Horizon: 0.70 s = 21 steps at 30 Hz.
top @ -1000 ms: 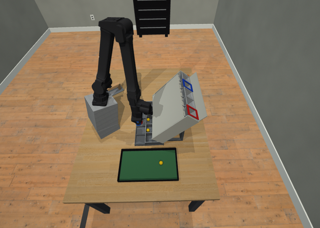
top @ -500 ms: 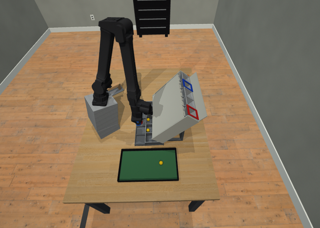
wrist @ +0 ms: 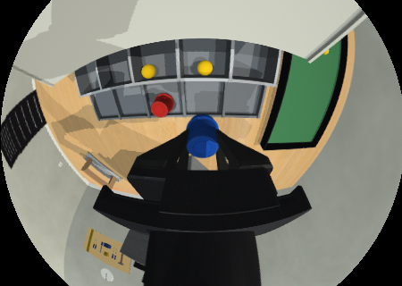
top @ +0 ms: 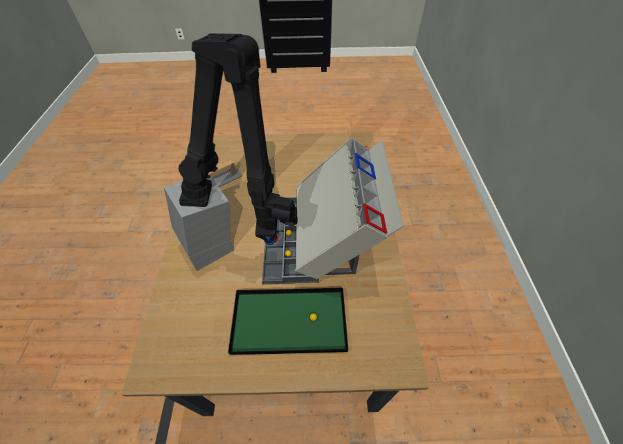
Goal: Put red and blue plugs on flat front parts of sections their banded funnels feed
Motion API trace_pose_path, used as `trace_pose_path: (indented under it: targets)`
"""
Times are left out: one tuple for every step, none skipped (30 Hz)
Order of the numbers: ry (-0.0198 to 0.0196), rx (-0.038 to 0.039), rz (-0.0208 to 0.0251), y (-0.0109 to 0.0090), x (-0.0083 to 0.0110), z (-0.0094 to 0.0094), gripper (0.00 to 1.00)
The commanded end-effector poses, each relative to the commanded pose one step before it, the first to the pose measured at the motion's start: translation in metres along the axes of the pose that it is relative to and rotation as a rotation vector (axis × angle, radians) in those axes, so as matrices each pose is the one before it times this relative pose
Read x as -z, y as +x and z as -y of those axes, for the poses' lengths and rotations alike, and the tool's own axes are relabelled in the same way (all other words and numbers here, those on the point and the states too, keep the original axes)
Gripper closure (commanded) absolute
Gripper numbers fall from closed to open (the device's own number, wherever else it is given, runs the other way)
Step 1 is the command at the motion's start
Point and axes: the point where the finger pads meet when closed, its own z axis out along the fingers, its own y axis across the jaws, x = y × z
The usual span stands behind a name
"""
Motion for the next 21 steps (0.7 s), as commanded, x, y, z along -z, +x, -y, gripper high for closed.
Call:
trace_pose_path:
  targets:
    - [-0.00329, 0.00354, -0.00493, -0.00134, -0.00235, 0.00152, 1.0]
    - [0.00135, 0.00082, 0.00427, -0.00121, -0.00059, 0.00028, 1.0]
    - [0.00215, 0.00128, 0.00681, -0.00176, -0.00044, 0.00036, 1.0]
    - [0.00059, 0.00049, 0.00215, -0.00066, -0.00057, -0.00006, 1.0]
    - [-0.00007, 0.00018, 0.00021, -0.00031, -0.0007, -0.00024, 1.0]
    - [0.00003, 0.00027, 0.0006, -0.00059, -0.00083, -0.00022, 1.0]
    - [-0.00003, 0.00028, 0.00052, -0.00056, -0.00098, -0.00029, 1.0]
    - [0.0, 0.0, 0.0, 0.0, 0.0, 0.0, 1.0]
    - [0.0, 0.0, 0.0, 0.0, 0.0, 0.0, 1.0]
    - [0.00132, 0.00108, 0.0049, -0.00096, 0.00043, -0.00051, 1.0]
    - [-0.00265, -0.00106, -0.00754, 0.0021, -0.00286, -0.001, 1.0]
    - [0.00009, 0.00002, 0.00102, -0.0009, -0.0014, -0.00028, 1.0]
    - [-0.00006, -0.0024, -0.00035, 0.00022, -0.00147, -0.00008, 1.0]
    - [0.00011, -0.00204, -0.00028, 0.00025, -0.00155, 0.00018, 1.0]
    - [0.00037, -0.00216, -0.00013, 0.00035, -0.00161, 0.00057, 1.0]
    - [0.0002, -0.00119, -0.00027, 0.00033, -0.00177, 0.00031, 1.0]
    - [-0.00027, 0.00107, -0.0008, 0.00039, -0.00197, -0.00034, 1.0]
    - [-0.00057, 0.00256, -0.00111, 0.00042, -0.00213, -0.00077, 1.0]
    - [0.00015, 0.00002, 0.00003, -0.00002, -0.00212, 0.00012, 1.0]
    - [0.00004, -0.00005, -0.00038, 0.00025, -0.0022, 0.00004, 1.0]
    - [0.00005, -0.00005, -0.00036, 0.00026, -0.00227, 0.00004, 1.0]
